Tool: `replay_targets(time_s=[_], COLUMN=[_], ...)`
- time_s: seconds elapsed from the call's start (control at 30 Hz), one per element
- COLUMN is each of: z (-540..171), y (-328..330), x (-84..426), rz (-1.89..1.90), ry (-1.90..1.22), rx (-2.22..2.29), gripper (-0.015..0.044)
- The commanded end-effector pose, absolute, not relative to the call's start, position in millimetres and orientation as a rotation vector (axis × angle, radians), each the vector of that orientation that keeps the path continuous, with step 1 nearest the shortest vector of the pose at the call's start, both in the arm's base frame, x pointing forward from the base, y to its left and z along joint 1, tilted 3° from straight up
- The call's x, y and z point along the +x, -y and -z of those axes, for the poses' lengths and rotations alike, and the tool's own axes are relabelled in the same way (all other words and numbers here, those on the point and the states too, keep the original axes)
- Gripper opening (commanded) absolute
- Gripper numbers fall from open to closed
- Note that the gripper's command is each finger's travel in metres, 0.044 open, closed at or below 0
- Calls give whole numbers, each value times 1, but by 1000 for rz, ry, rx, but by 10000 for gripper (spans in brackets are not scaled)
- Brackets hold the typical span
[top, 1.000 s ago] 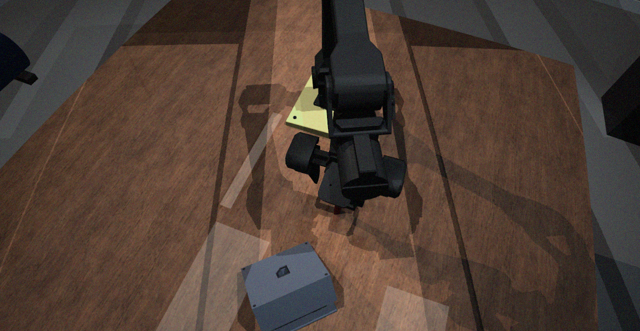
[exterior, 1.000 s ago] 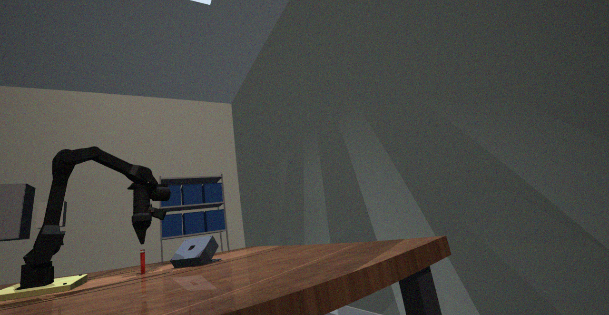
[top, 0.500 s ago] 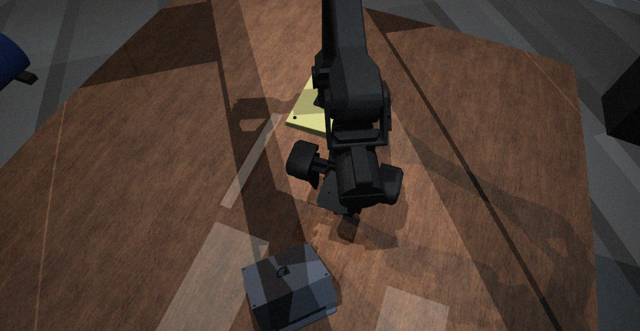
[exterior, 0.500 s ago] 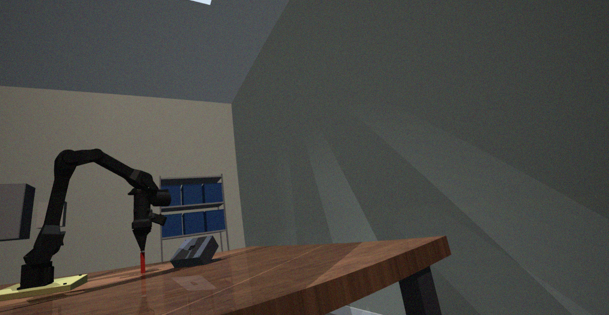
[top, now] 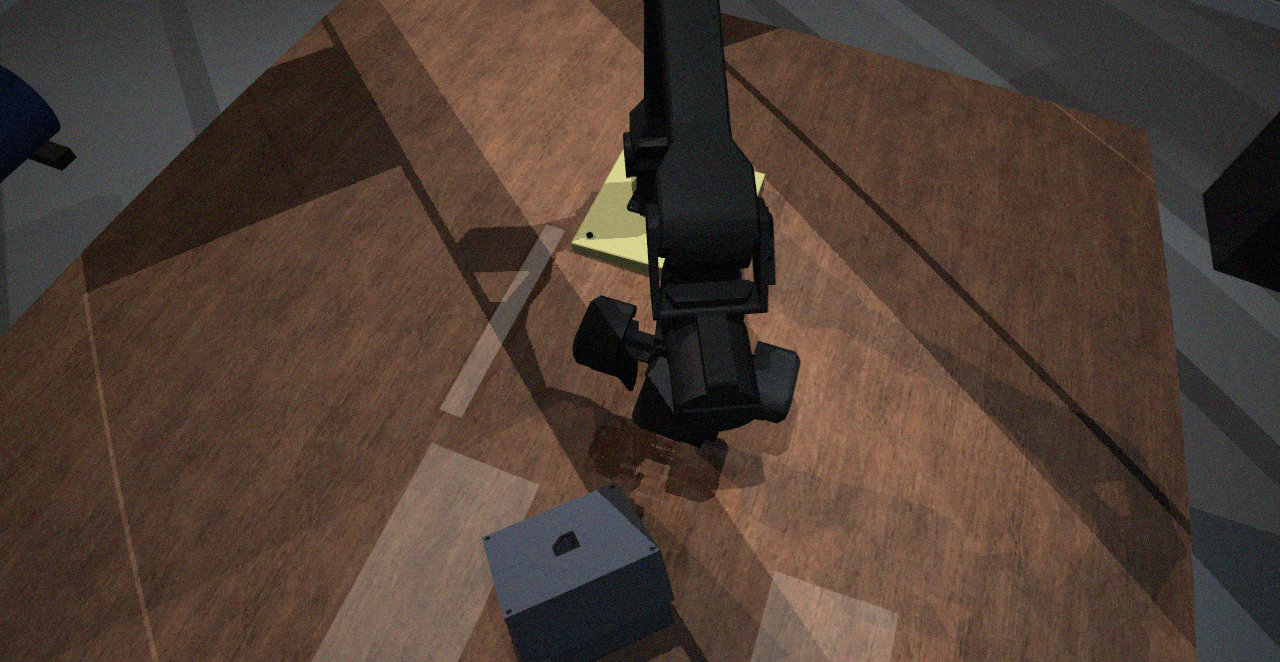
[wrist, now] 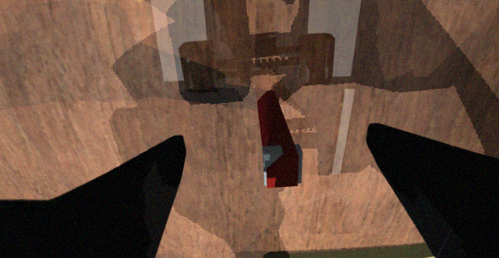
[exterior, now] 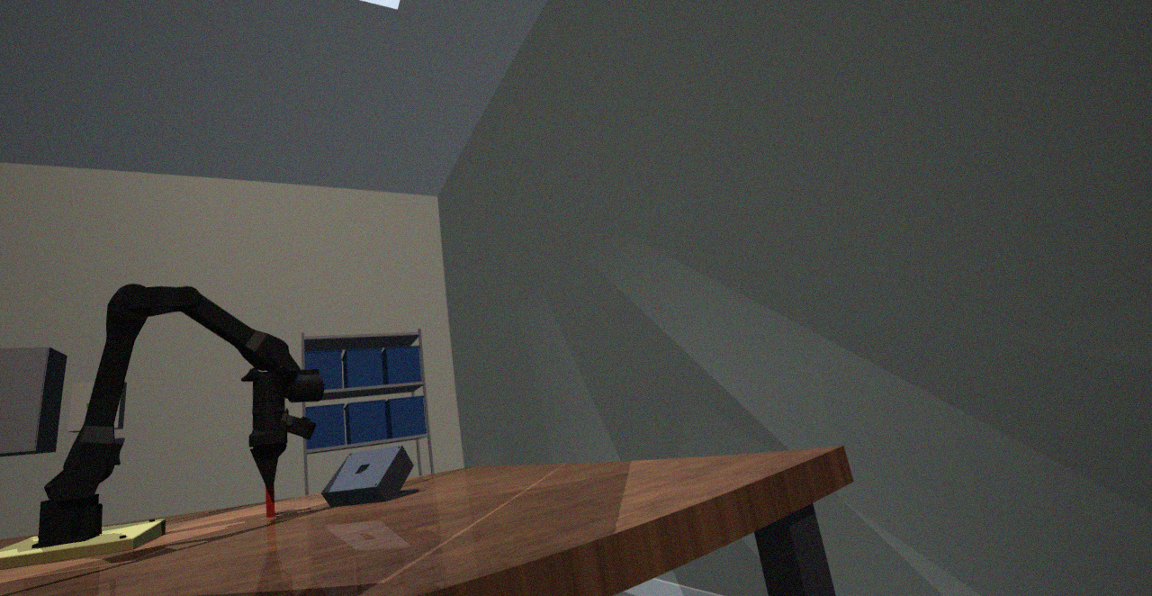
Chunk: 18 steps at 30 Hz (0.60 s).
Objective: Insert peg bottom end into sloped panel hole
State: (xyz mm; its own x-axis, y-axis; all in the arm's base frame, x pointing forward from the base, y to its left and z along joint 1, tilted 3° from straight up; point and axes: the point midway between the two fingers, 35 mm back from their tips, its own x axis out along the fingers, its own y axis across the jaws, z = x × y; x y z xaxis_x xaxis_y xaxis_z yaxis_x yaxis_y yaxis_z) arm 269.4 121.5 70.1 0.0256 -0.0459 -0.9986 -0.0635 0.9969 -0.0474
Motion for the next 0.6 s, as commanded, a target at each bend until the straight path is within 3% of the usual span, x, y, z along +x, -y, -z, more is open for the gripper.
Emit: replay_targets(time_s=[0.0,0.27,0.57], z=[-63,-53,-56], y=[-122,-121,-120], x=[269,268,268], rz=[-16,-16,-11], ry=[-1548,-1548,-1547], rx=[-84,-84,-85], gripper=[440,440,204])
